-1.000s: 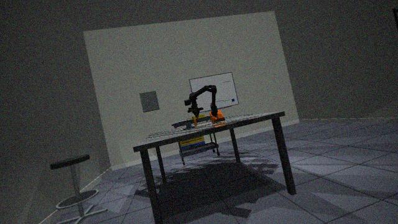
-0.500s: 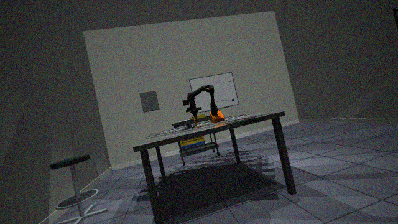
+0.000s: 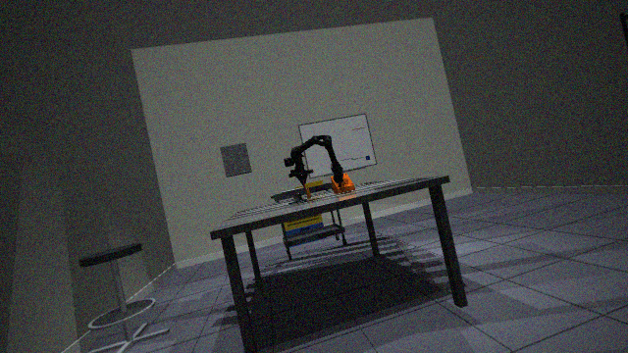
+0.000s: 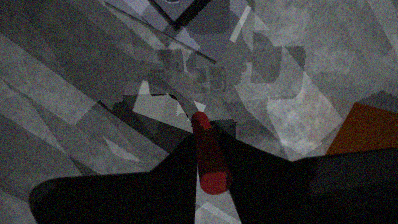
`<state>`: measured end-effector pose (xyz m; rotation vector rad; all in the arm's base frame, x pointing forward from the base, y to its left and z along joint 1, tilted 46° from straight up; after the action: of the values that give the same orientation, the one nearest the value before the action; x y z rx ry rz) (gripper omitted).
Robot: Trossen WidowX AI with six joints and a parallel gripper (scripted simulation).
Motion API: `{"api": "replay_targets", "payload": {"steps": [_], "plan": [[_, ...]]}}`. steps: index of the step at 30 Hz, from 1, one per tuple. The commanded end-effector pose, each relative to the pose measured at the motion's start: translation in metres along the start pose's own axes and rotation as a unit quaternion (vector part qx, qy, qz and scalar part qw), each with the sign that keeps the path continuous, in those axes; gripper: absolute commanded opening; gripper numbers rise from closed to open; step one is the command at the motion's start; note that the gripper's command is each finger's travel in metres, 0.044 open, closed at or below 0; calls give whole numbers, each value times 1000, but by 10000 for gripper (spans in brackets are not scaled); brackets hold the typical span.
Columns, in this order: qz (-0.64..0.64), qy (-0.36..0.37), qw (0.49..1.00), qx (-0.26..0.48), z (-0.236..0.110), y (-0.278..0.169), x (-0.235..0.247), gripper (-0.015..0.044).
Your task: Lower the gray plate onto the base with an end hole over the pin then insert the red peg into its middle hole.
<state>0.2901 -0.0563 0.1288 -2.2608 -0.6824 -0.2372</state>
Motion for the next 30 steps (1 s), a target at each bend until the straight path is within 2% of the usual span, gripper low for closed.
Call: {"api": "replay_targets", "payload": {"steps": [1, 30], "plan": [[-6, 1, 1000, -5, -3, 12, 1, 0], [-10, 3, 1000, -5, -1, 101, -15, 0]]}}
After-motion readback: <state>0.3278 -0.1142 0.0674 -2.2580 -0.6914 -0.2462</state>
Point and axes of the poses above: the point midway between the two fingers, 35 mm back from their tips, its own z axis out along the fingers, its own x axis across the jaws, y = z × x, the point moved 9 cm from there along -z, back along the fingers, and after that the axes turned 9 degrees about -z, right-handed, at the moved point
